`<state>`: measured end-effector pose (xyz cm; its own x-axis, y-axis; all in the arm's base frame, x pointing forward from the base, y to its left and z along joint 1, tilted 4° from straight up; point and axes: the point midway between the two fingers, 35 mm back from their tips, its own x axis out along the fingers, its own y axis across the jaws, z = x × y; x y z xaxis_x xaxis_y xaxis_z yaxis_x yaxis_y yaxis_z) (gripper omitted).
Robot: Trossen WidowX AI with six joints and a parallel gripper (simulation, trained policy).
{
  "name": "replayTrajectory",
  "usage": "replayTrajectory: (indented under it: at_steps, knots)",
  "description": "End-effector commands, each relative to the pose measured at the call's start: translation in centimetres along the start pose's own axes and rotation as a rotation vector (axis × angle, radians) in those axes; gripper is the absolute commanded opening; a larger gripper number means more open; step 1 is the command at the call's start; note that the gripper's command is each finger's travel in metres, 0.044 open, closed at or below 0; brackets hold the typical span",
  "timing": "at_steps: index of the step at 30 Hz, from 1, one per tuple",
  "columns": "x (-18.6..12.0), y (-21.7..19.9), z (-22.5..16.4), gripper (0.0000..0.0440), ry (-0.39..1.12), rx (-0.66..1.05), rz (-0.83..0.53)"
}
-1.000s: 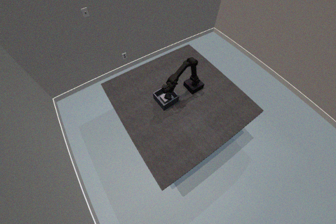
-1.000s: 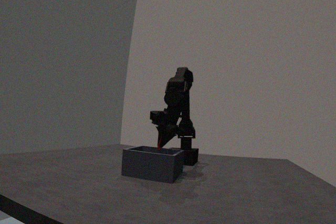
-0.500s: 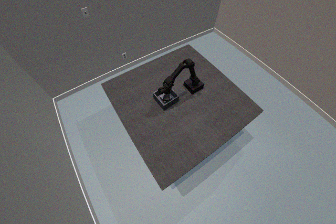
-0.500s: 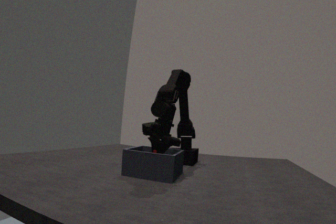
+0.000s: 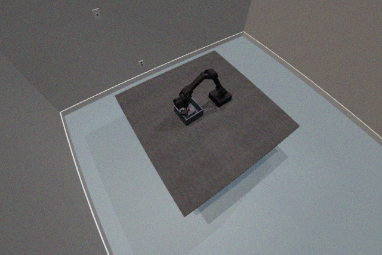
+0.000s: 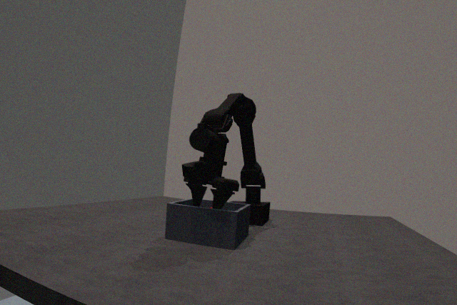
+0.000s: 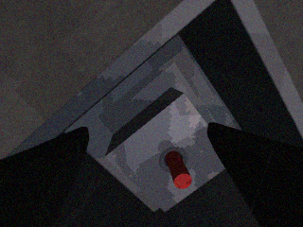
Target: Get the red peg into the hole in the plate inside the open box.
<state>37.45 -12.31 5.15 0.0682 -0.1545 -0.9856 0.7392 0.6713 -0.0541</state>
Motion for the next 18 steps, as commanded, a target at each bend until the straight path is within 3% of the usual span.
replayTrajectory:
  at_steps: [1,10,18]
  knots:
    - [-0.5,1.7,1.3,0.0440,-0.013,-0.014,0.060]
    - [-2.4,5.1,3.7,0.0440,-0.043,-0.049,0.171]
    - [-2.5,5.3,3.8,0.0440,-0.045,-0.050,0.176]
